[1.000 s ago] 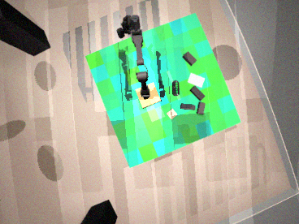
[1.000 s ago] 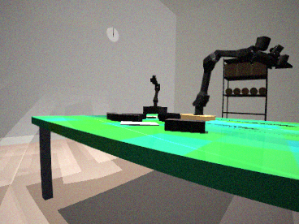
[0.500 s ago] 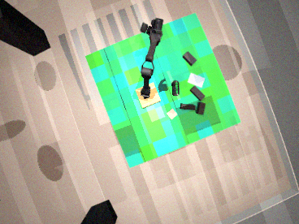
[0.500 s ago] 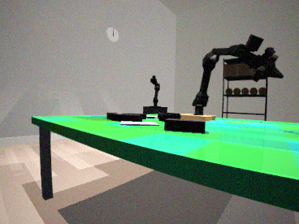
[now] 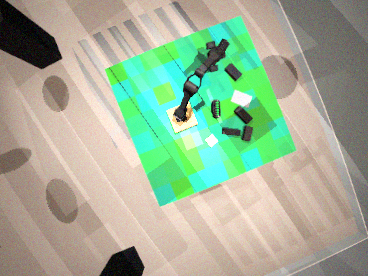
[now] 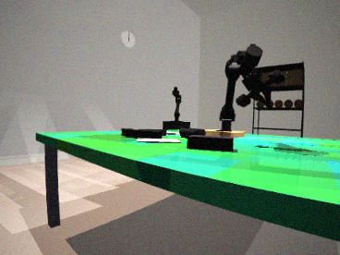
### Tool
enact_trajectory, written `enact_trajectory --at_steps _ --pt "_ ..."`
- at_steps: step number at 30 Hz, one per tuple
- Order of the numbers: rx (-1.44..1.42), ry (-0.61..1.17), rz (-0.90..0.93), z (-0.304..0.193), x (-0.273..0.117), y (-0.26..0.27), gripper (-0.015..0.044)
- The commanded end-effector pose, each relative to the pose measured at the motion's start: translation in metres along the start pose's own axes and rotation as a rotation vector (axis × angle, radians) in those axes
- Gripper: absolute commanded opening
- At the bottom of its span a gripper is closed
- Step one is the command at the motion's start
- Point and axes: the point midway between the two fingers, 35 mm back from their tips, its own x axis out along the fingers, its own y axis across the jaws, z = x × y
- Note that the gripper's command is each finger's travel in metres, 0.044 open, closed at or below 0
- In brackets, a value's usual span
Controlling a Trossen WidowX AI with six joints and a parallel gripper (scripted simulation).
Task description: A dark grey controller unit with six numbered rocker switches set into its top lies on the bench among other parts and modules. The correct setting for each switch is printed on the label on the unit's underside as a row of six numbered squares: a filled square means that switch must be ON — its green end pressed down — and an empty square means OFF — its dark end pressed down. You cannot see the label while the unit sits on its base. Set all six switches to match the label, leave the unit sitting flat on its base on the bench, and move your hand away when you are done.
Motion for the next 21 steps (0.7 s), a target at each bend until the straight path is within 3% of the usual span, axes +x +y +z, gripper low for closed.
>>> enact_trajectory --at_steps 1,9,17,21 --pt "0.35 -0.018 -0.15 0.033 -0.007 -0.067 0.0" --pt "0.995 -0.087 -0.408 0.063 -0.045 -0.189 0.0" --pt "1.69 -0.184 -0.67 0.054 -0.1 -0.301 0.0" --pt "1.813 -0.203 -0.719 0.049 -0.11 -0.318 0.0"
